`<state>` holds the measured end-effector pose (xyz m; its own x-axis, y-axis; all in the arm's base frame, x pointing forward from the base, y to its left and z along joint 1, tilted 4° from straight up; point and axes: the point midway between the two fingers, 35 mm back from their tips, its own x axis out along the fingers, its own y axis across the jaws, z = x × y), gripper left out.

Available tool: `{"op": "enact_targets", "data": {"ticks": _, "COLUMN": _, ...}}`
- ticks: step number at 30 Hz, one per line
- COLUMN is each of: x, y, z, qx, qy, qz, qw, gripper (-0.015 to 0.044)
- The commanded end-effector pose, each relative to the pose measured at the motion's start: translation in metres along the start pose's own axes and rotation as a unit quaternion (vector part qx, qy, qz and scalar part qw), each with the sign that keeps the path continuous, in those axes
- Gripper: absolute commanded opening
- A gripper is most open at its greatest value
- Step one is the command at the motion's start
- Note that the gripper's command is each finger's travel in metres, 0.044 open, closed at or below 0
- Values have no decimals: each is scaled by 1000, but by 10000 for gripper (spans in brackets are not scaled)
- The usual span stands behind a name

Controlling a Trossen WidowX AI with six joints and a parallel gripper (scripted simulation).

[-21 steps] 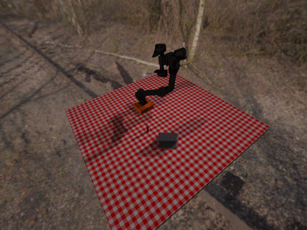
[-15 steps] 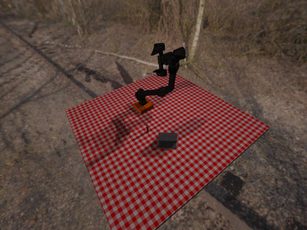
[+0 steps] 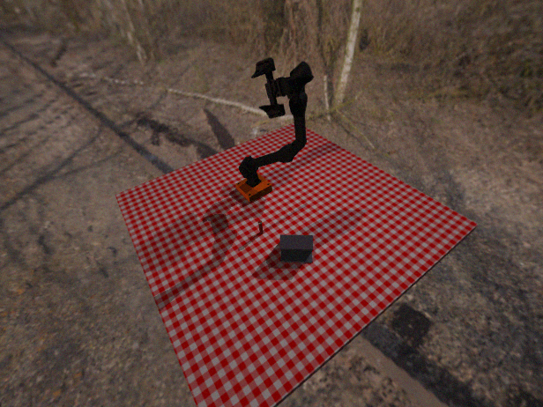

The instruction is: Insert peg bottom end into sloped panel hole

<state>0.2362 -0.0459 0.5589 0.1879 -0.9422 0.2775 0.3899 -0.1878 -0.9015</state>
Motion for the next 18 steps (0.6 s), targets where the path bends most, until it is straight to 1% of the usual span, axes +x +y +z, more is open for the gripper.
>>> {"op": "enact_targets", "data": {"ticks": 1, "x": -3, "y": -15, "z": -15, "qx": 19, "qy": -4, "qz": -2, "qw": 1000, "gripper": 440}}
{"op": "enact_targets", "data": {"ticks": 9, "x": -7, "y": -40, "z": -44, "qx": 56, "qy": -15, "qz": -1, "qw": 998, "gripper": 440}}
{"op": "enact_targets", "data": {"ticks": 14, "x": -1, "y": -53, "z": -71, "qx": 116, "qy": 1, "qz": -8, "qw": 993, "gripper": 440}}
{"op": "enact_targets", "data": {"ticks": 18, "x": 2, "y": -61, "z": -89, "qx": 135, "qy": 1, "qz": -4, "qw": 991, "gripper": 440}}
